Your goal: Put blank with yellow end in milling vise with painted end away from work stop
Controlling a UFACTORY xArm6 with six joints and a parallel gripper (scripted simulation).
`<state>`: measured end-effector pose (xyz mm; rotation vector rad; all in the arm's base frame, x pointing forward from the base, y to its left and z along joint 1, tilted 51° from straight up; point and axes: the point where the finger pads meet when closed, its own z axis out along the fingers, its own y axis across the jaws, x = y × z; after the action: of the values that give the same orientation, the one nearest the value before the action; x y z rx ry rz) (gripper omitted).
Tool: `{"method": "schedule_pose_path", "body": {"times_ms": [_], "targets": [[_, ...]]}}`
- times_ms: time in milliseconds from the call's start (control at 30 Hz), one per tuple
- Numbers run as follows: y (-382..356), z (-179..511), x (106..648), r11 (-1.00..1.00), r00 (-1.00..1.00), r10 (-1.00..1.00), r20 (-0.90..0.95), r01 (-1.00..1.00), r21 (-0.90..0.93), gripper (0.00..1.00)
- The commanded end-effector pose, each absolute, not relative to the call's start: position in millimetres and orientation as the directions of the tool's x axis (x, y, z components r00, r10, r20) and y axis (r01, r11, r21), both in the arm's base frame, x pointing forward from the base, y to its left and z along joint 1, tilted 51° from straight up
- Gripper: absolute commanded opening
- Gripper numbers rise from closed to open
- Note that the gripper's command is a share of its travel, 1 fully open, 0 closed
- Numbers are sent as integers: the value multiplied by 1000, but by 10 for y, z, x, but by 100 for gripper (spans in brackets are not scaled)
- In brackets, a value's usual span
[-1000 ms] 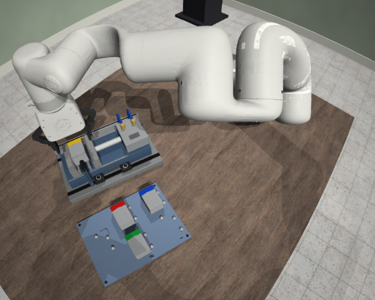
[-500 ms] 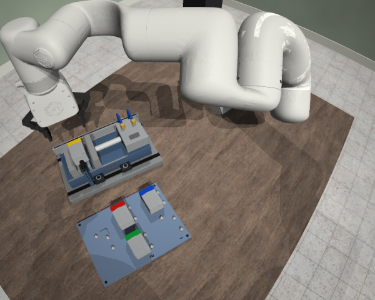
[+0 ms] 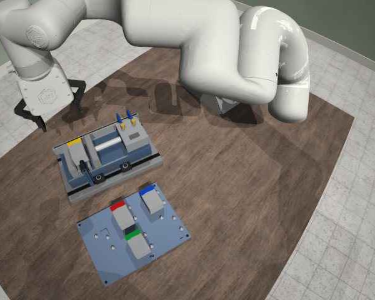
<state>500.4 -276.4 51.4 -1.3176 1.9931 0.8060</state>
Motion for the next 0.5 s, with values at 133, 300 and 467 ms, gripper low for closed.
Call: {"method": "schedule_pose_path", "body": {"times_ms": [133,300,467], "targets": [[-2749,501,5013,321,-318,-565,-762,-935,152,100],[-2717,474,5021,321,-318,-564,-762,-935,152,100],[-2717,474,5021,321,-318,-564,-762,-935,152,100]]}}
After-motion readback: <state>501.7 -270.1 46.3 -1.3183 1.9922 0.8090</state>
